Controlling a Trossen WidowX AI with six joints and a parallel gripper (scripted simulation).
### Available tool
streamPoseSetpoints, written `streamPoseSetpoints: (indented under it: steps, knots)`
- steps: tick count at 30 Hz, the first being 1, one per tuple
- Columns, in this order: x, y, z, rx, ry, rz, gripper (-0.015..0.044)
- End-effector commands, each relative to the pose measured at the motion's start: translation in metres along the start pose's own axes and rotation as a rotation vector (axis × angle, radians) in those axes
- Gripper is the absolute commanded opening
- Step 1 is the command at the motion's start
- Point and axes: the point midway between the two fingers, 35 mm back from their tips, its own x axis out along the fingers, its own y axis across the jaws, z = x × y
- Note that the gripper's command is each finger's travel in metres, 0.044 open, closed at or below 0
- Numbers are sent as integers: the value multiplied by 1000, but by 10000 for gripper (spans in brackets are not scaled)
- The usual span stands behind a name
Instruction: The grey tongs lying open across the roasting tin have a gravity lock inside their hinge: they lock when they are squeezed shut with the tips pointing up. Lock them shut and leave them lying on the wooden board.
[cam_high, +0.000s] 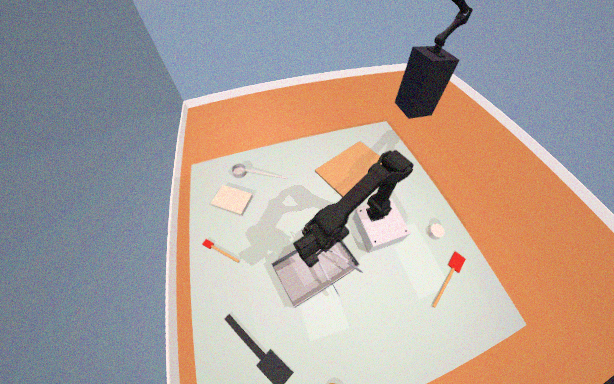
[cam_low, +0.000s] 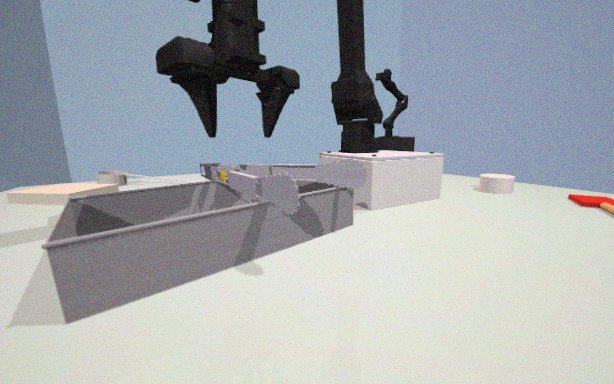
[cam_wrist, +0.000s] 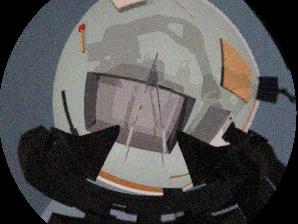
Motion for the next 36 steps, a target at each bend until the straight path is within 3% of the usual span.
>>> streamPoseSetpoints:
  steps: [1,36]
  knots:
    - [7,0,0,-6,3,-3,440]
    - [65,3,0,-6,3,-3,440]
